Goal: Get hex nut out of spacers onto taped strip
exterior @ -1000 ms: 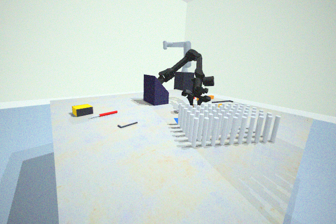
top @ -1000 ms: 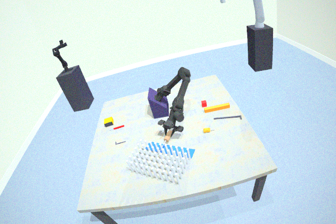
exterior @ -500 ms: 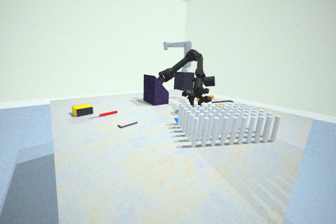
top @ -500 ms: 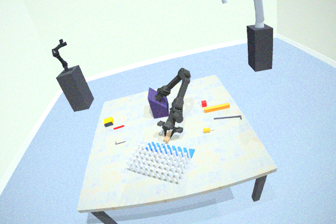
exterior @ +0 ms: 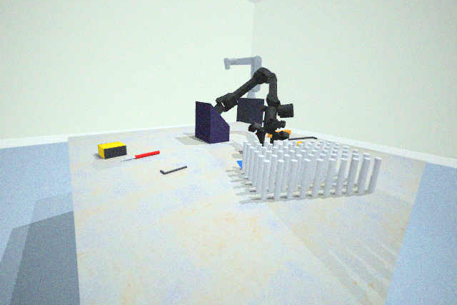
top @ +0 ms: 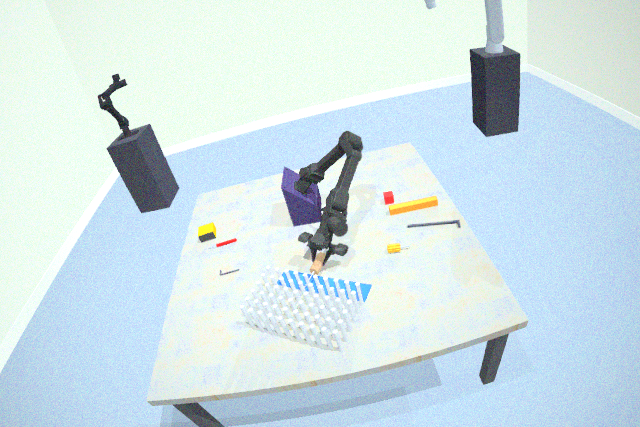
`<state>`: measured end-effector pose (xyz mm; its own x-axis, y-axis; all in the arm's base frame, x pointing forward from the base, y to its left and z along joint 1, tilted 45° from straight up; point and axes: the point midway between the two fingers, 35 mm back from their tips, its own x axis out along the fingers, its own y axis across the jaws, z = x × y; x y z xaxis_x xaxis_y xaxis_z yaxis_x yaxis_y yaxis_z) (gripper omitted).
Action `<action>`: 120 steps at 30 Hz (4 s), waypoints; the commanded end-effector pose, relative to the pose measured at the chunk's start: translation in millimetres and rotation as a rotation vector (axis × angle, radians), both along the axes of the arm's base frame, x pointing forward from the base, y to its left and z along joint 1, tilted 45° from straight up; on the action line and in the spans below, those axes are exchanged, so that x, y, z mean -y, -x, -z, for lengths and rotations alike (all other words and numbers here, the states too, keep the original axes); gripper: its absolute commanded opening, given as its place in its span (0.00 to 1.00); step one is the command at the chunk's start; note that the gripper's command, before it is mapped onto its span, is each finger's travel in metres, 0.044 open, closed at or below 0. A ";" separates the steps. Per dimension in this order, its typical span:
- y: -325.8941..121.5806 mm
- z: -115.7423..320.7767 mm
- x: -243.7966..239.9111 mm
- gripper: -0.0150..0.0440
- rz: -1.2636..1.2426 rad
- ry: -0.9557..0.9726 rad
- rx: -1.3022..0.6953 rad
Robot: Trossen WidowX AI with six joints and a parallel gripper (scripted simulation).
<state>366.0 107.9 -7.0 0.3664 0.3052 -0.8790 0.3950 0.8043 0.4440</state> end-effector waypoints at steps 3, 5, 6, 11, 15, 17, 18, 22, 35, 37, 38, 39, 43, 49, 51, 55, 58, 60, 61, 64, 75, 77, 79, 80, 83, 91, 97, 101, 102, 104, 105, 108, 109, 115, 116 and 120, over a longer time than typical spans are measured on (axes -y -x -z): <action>-5.6 0.5 0.8 0.25 -0.003 0.000 0.005; -6.9 1.0 1.3 0.25 -0.003 0.000 0.005; -7.6 1.2 1.5 0.25 -0.003 0.000 0.006; -10.9 2.2 2.6 0.25 -0.003 0.000 0.006; -13.5 3.0 3.5 0.25 -0.003 0.000 0.006; -14.8 3.5 4.0 0.25 -0.003 -0.001 0.006; -15.5 3.7 4.2 0.25 -0.003 -0.001 0.006; -18.0 4.6 5.1 0.25 -0.002 -0.001 0.006; -26.3 7.9 8.3 0.25 -0.001 -0.001 0.007; -27.6 8.4 8.8 0.25 -0.001 -0.002 0.007; -28.2 8.6 9.1 0.25 -0.001 -0.002 0.007; -28.8 8.9 9.3 0.25 -0.001 -0.002 0.007; -31.4 10.0 10.4 0.25 -0.001 -0.002 0.008; -31.6 12.3 8.1 0.25 -0.001 -0.002 0.008; -31.8 13.6 6.8 0.25 -0.001 -0.002 0.008; -31.9 16.6 4.4 0.25 0.000 -0.003 0.007; -32.0 18.8 2.8 0.25 0.001 -0.003 0.006; -32.0 20.2 1.8 0.25 0.001 -0.003 0.006; -32.1 20.9 1.3 0.25 0.002 -0.003 0.006; -32.1 22.9 -0.3 0.25 0.002 -0.004 0.006; -30.3 23.2 -2.4 0.25 0.001 -0.004 0.006; -29.1 22.8 -2.8 0.25 0.001 -0.004 0.006; -27.9 22.4 -3.1 0.25 0.001 -0.004 0.006; -27.3 22.2 -3.3 0.25 0.001 -0.005 0.006; -25.5 21.7 -3.8 0.25 0.001 -0.005 0.006; -20.8 20.3 -5.1 0.25 0.002 -0.005 0.006; -17.3 19.3 -6.1 0.25 0.002 -0.005 0.005; -14.8 18.6 -6.8 0.25 0.002 -0.005 0.005; -14.2 18.4 -7.0 0.25 0.002 -0.006 0.005; -12.9 18.0 -7.4 0.25 0.002 -0.006 0.005; -12.3 17.8 -7.6 0.25 0.002 -0.006 0.005; -10.4 17.2 -8.1 0.25 0.002 -0.006 0.005; -9.8 17.1 -8.3 0.25 0.002 -0.006 0.005; -6.1 15.9 -9.5 0.25 0.002 -0.006 0.005; -5.4 15.7 -9.7 0.25 0.002 -0.006 0.005; -2.9 15.0 -10.5 0.25 0.002 -0.007 0.005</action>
